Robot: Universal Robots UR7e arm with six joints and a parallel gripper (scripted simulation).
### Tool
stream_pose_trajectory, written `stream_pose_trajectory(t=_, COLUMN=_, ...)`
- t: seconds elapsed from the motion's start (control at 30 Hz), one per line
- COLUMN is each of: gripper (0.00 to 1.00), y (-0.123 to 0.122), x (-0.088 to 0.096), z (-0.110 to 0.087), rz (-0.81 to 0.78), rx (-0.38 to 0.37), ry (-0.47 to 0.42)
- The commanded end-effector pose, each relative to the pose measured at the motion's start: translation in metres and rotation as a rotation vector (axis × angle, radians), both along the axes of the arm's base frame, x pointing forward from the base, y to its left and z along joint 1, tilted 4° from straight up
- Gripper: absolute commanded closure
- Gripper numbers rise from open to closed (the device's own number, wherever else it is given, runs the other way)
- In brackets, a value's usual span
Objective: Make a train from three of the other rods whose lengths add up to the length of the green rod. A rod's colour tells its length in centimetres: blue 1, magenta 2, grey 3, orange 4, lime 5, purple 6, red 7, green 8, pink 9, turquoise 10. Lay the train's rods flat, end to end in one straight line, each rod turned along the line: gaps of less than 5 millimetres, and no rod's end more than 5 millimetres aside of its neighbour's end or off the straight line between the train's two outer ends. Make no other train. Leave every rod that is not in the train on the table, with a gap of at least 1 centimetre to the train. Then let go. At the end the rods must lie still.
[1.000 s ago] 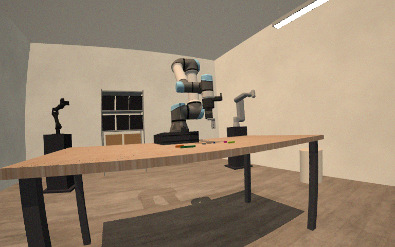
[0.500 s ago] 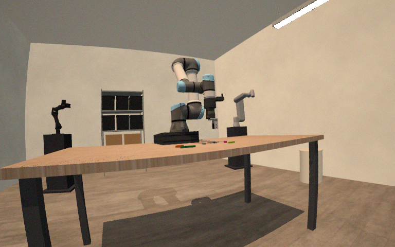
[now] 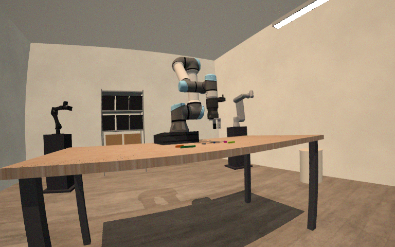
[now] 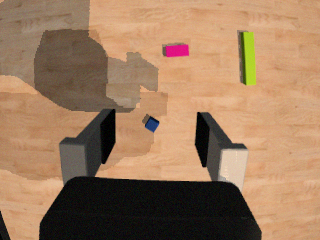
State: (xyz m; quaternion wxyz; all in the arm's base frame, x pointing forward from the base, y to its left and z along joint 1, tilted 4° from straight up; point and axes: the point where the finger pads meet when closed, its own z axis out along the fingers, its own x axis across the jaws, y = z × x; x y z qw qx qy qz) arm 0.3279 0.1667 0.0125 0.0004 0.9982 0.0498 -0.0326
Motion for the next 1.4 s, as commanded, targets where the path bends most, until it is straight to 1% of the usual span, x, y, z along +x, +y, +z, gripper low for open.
stream_pose_trajectory(t=0.0, gripper=0.0, y=0.007, x=0.001, z=0.0, rz=0.167, rx=0.016, ry=-0.001)
stream_pose_trajectory(t=0.07, gripper=0.0, y=0.008, x=0.001, z=-0.001, rz=0.208, rx=0.019, ry=-0.001)
stream_pose_trajectory(t=0.13, gripper=0.0, y=0.008, x=0.001, z=-0.001, rz=0.208, rx=0.019, ry=-0.001)
stream_pose_trajectory(t=0.2, gripper=0.0, y=0.011, x=0.002, z=-0.001, rz=0.286, rx=0.024, ry=-0.001)
stream_pose_trajectory(t=0.63, gripper=0.0, y=0.019, x=0.002, z=-0.004, rz=0.547, rx=0.041, ry=-0.001)
stream_pose_trajectory(t=0.7, gripper=0.0, y=0.019, x=0.002, z=-0.004, rz=0.547, rx=0.041, ry=-0.001)
stream_pose_trajectory(t=0.77, gripper=0.0, y=0.022, x=0.003, z=-0.005, rz=0.625, rx=0.046, ry=-0.001)
stream_pose_trajectory(t=1.2, gripper=0.0, y=0.029, x=0.004, z=-0.008, rz=0.886, rx=0.063, ry=0.0)
stream_pose_trajectory(t=1.27, gripper=0.0, y=0.029, x=0.004, z=-0.008, rz=0.886, rx=0.063, ry=0.0)
stream_pose_trajectory(t=1.3, gripper=0.0, y=0.031, x=0.004, z=-0.008, rz=0.934, rx=0.066, ry=0.0)
stream_pose_trajectory(t=1.37, gripper=0.0, y=0.032, x=0.005, z=-0.009, rz=0.982, rx=0.069, ry=0.0)
